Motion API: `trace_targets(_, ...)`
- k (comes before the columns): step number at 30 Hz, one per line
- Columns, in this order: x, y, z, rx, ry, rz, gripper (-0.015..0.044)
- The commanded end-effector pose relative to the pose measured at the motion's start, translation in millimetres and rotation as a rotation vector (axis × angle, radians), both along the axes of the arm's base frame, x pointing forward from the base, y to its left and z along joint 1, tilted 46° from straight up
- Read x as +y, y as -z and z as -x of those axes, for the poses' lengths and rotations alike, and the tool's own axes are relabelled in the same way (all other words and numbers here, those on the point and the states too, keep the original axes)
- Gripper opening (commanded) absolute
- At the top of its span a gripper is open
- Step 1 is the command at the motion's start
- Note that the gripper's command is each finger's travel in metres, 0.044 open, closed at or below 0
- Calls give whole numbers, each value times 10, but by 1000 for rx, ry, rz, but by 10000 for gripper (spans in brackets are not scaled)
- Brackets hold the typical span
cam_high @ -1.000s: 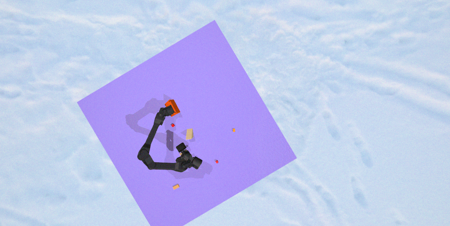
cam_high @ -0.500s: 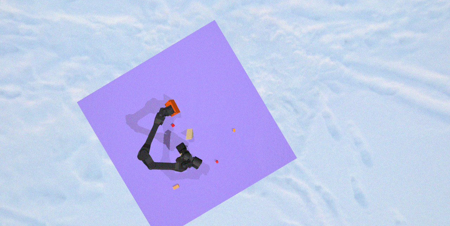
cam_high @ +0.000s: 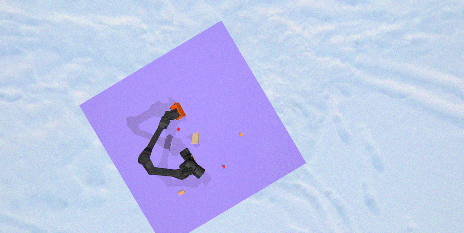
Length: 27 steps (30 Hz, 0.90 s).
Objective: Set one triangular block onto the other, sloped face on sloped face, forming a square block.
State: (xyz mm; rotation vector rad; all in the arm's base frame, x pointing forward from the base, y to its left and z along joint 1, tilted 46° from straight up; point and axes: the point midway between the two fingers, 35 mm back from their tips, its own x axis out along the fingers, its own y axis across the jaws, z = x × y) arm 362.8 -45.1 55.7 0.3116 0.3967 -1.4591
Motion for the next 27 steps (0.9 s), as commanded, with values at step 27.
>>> trace_targets(27, -181, -517, -31, 81, 27, -779, 0)
